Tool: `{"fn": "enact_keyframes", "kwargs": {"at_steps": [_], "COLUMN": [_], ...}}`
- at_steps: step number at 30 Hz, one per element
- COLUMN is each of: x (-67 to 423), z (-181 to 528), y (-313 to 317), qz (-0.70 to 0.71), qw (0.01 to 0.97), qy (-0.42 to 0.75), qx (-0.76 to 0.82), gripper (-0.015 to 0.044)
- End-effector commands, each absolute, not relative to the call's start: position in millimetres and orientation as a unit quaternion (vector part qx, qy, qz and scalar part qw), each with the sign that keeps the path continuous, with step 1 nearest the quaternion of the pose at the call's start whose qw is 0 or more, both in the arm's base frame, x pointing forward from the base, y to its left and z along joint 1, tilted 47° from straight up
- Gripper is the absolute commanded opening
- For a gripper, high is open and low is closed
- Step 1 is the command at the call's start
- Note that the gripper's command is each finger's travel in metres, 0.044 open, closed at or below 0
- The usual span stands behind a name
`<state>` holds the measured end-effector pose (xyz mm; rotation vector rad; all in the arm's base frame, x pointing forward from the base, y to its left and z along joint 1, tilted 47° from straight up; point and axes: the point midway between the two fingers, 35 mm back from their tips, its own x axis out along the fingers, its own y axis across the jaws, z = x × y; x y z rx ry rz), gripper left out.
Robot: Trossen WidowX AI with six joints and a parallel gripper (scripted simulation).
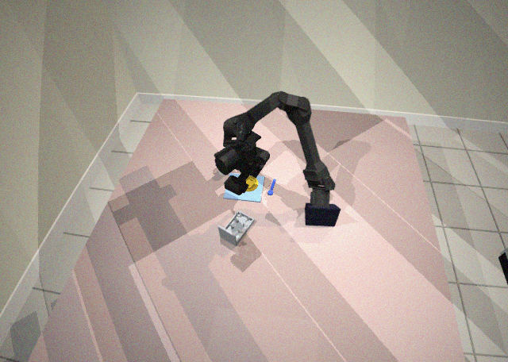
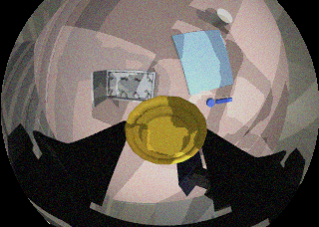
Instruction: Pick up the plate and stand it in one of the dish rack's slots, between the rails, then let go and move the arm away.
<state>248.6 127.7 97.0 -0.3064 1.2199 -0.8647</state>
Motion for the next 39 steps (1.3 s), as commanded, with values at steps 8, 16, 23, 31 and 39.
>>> {"fn": "enact_keyframes", "kwargs": {"at_steps": [8,16,23,31,39], "x": [246.3,244.2,242.6,241.5,241.3], "z": [80.4,64.4,51.5,38.5,27.3], "y": [114.7,100.9,90.8,81.1,72.8], "qz": [-0.346,-0.277,-0.205,-0.113,-0.014], "qw": [0.686,0.653,0.632,0.617,0.613], "qy": [0.625,0.691,0.736,0.770,0.783], "qx": [-0.138,-0.137,-0.130,-0.119,-0.109], "gripper": [0.0000,0.0000,0.0000,0.0000,0.0000]}}
